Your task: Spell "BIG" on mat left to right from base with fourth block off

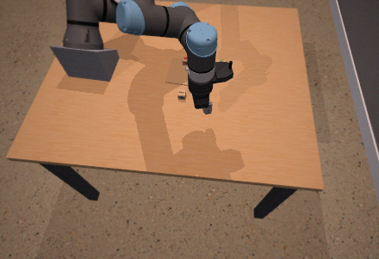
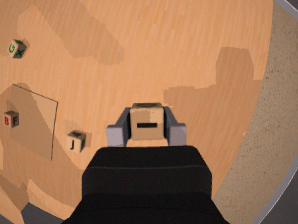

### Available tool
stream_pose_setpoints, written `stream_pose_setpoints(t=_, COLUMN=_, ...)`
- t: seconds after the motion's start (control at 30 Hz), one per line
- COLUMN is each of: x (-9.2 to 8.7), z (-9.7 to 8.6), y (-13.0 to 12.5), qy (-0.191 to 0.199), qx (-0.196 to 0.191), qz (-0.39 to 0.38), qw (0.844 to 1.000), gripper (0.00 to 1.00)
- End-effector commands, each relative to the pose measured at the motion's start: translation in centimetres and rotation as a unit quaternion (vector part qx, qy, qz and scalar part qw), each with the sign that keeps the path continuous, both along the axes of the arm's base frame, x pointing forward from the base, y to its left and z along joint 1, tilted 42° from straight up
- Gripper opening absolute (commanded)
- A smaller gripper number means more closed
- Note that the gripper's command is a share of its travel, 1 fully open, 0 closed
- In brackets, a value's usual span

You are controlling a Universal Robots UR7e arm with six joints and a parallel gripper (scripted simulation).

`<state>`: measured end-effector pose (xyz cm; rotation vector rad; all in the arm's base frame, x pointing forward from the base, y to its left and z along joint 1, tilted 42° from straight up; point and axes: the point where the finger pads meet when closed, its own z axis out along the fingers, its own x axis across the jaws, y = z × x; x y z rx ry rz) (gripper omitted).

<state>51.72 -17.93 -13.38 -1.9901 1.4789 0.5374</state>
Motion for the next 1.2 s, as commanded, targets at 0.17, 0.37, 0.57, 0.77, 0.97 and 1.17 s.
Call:
stream_pose_setpoints(t=0.17, x=-0.6, z=2.3, y=1.8, qy=-0.043, qx=-0.002, qz=0.048, qw=0.998, gripper=0.57)
stream_pose_setpoints(t=0.37, x=-1.5, z=4.6, y=3.7, qy=-0.092, qx=-0.004, qz=0.102, qw=0.991, gripper=0.57)
stream_pose_setpoints(t=0.57, x=-2.3, z=6.4, y=5.3, qy=-0.132, qx=-0.006, qz=0.146, qw=0.98, gripper=0.57)
stream_pose_setpoints(t=0.77, x=-3.1, z=7.9, y=6.7, qy=-0.166, qx=-0.007, qz=0.184, qw=0.969, gripper=0.57)
stream_pose_setpoints(t=0.97, x=-4.2, z=9.5, y=8.4, qy=-0.206, qx=-0.009, qz=0.228, qw=0.952, gripper=0.57)
stream_pose_setpoints(t=1.17, x=-5.3, z=10.9, y=10.1, qy=-0.244, qx=-0.011, qz=0.27, qw=0.932, gripper=0.57)
